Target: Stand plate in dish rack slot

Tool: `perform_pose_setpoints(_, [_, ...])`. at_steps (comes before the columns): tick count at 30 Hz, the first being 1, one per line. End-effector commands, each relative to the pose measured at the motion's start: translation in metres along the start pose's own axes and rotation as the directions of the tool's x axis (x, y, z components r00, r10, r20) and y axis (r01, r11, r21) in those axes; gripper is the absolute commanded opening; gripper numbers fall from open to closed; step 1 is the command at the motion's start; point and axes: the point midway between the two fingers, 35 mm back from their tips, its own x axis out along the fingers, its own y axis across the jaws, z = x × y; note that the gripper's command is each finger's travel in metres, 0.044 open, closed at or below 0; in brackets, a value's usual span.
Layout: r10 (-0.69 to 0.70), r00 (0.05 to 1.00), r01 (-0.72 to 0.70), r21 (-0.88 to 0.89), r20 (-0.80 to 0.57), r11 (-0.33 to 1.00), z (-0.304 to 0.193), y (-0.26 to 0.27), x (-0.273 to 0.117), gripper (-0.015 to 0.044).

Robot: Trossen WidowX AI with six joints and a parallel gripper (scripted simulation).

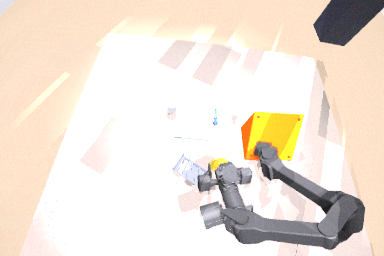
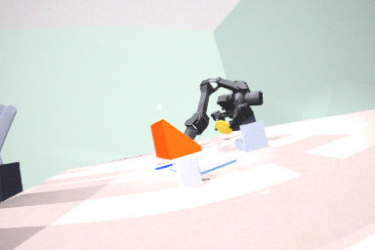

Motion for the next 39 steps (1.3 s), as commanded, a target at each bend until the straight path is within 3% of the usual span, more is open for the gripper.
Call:
perform_pose_setpoints(1, [0.046,0.997,-0.044,-0.036,0.065,0.998,-0.001,0.0,0.004,0.0])
perform_pose_setpoints(19, [0.321,0.912,-0.272,-0.21,0.254,0.939,-0.015,0.012,0.003,0.0])
perform_pose_setpoints(39, [0.646,0.693,-0.537,-0.369,0.319,0.758,-0.039,0.018,-0.016,0.0])
